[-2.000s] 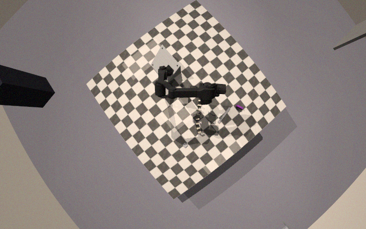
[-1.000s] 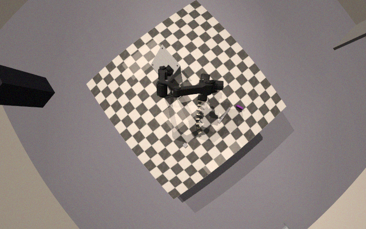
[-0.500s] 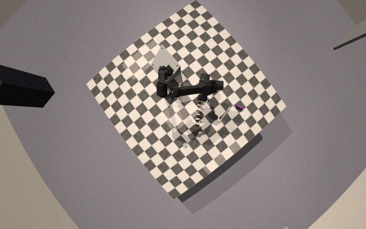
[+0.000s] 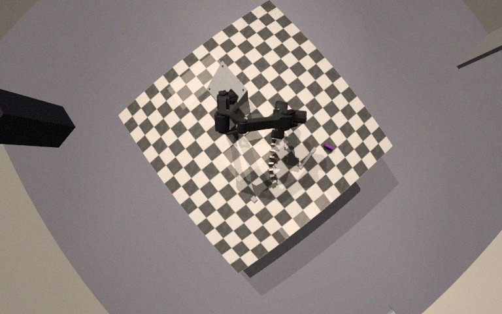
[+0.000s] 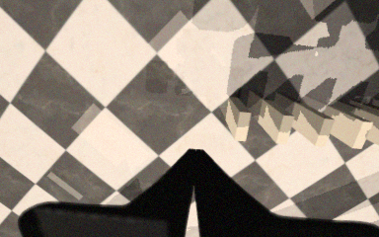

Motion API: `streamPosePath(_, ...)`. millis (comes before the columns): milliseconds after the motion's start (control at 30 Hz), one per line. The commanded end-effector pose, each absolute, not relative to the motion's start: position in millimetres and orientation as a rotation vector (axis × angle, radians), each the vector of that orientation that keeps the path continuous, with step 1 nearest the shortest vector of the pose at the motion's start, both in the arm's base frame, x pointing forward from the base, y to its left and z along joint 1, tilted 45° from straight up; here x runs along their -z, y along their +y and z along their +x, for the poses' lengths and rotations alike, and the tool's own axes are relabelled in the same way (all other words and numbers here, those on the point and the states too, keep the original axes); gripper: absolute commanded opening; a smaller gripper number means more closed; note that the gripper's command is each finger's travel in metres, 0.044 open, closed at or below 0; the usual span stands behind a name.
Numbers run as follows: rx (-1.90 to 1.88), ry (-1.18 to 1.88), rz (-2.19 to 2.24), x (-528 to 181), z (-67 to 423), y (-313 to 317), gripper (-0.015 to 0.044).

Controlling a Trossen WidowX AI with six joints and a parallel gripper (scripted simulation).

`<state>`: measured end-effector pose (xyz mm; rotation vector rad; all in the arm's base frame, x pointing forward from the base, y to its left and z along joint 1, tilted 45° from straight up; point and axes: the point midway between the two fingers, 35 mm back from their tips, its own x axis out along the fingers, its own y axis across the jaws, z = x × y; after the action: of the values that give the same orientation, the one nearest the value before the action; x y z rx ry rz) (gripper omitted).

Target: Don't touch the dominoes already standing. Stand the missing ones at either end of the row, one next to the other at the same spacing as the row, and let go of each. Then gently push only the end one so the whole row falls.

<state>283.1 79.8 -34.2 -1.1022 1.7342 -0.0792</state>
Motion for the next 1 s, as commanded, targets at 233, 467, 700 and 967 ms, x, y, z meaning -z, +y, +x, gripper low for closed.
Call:
streamPosePath(233, 0.076, 1.731, -1.106, 64, 285, 52, 0.0)
streamPosePath(467, 0.08, 1.732, -1.108, 91, 281, 23, 0.0)
streamPosePath(700, 0.08, 1.732, -1.108, 89, 285, 20, 0.0)
streamPosePath(967, 0.079, 1.731, -1.108, 82, 293, 13, 0.0)
